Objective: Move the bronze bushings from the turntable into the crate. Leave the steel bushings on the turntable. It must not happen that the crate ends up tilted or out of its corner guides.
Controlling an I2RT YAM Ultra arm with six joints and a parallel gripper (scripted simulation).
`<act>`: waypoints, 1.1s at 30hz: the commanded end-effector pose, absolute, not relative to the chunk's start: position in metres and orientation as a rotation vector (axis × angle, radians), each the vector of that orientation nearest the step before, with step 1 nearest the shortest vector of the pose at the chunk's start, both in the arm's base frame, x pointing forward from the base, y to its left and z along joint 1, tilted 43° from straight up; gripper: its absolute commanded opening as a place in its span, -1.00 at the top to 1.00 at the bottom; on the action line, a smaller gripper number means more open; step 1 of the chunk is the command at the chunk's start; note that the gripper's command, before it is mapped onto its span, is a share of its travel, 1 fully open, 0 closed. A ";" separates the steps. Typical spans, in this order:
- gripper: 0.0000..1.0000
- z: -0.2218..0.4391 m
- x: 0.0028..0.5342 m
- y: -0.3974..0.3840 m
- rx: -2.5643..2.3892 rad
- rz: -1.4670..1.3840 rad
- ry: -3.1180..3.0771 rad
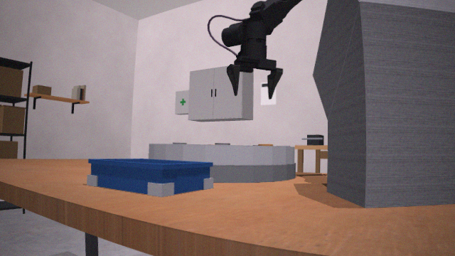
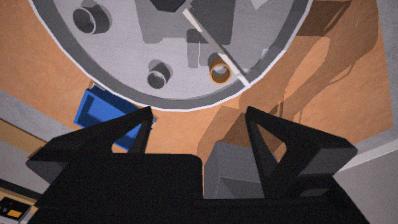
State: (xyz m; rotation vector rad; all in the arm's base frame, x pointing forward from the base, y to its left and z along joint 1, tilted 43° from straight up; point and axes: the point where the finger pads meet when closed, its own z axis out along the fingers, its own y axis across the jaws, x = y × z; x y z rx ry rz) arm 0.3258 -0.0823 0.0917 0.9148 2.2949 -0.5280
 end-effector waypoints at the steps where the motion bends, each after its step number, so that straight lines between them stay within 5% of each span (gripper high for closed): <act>1: -1.00 0.107 0.324 -0.080 0.935 -0.543 2.261; 17: -1.00 0.108 0.325 -0.080 0.936 -0.538 2.253; 18: 0.77 0.108 0.325 -0.080 0.936 -0.538 2.253; 33: 0.77 0.108 0.325 -0.080 0.936 -0.538 2.254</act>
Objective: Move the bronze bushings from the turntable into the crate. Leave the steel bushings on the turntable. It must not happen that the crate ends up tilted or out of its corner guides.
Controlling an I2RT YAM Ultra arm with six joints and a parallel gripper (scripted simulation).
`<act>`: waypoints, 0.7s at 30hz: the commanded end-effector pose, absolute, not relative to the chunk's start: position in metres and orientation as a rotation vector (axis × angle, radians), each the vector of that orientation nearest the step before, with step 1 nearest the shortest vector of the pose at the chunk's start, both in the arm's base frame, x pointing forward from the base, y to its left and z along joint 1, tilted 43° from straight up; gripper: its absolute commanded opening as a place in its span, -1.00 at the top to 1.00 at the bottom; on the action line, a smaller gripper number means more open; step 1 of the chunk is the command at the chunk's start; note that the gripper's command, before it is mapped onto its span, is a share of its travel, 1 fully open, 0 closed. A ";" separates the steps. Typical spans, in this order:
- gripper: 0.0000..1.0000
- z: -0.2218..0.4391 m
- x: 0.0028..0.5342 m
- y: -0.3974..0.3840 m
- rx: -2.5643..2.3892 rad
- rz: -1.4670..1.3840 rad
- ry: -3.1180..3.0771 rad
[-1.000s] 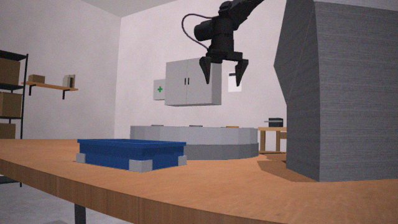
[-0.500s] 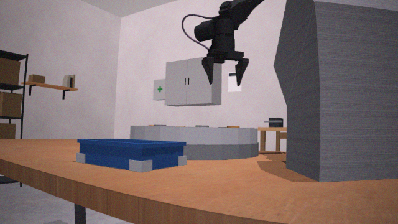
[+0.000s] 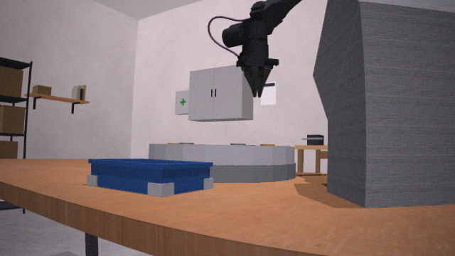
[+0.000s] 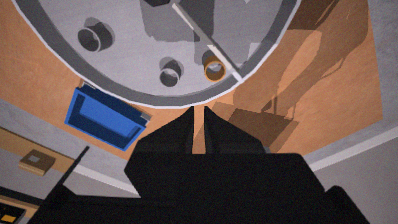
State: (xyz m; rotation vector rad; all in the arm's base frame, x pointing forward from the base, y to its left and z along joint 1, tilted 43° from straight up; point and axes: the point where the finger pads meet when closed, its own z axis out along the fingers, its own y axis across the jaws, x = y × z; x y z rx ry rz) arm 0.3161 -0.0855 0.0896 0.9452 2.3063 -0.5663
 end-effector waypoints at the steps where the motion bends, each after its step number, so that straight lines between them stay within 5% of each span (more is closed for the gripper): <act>1: 0.77 0.108 0.325 -0.080 0.936 -0.538 2.254; 18: 0.77 0.108 0.325 -0.080 0.936 -0.538 2.254; 21: 0.63 0.108 0.325 -0.080 0.936 -0.538 2.254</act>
